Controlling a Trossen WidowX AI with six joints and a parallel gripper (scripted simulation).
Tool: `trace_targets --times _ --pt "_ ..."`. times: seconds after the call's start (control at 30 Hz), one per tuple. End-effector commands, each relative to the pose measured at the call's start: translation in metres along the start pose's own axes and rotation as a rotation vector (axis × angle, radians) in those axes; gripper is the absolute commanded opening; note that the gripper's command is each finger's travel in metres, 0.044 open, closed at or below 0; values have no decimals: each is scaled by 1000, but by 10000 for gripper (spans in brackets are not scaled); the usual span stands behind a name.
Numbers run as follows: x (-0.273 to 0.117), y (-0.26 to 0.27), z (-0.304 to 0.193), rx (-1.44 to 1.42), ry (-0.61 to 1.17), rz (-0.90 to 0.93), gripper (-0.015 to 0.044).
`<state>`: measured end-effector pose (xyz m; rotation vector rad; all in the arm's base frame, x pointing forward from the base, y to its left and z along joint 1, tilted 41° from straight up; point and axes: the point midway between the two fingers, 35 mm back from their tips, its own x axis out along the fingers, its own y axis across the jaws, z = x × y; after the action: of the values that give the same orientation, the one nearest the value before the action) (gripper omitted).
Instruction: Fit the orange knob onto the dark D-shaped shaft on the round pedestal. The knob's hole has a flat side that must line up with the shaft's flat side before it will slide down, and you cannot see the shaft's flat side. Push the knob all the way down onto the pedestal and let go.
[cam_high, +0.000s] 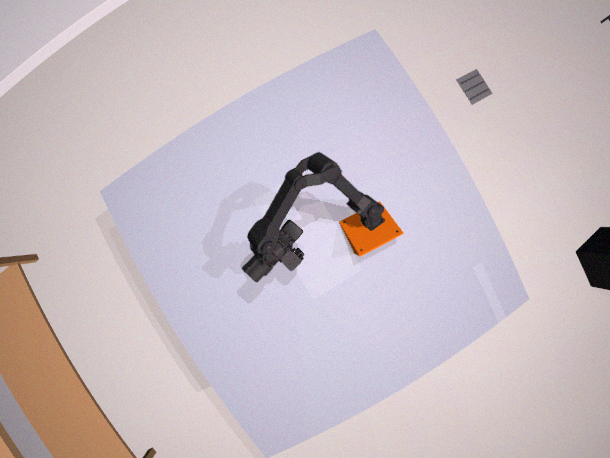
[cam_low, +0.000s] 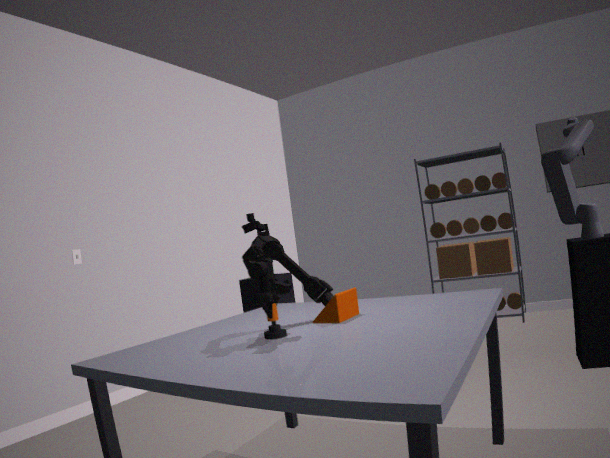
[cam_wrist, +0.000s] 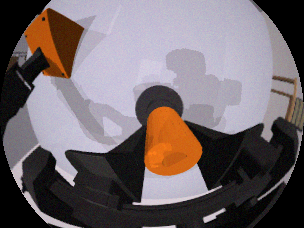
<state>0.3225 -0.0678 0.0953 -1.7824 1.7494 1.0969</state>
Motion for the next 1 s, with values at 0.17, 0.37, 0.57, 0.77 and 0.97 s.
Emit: trace_targets --times 0.17,0.37,0.57,0.77,0.97 --pt "3 0 1 -42 5 0 0" --pt "3 0 0 -42 5 0 0" --pt "4 0 0 -42 5 0 0" --pt "-1 1 -1 -42 4 0 0" --pt "-1 0 -1 -166 4 0 0"
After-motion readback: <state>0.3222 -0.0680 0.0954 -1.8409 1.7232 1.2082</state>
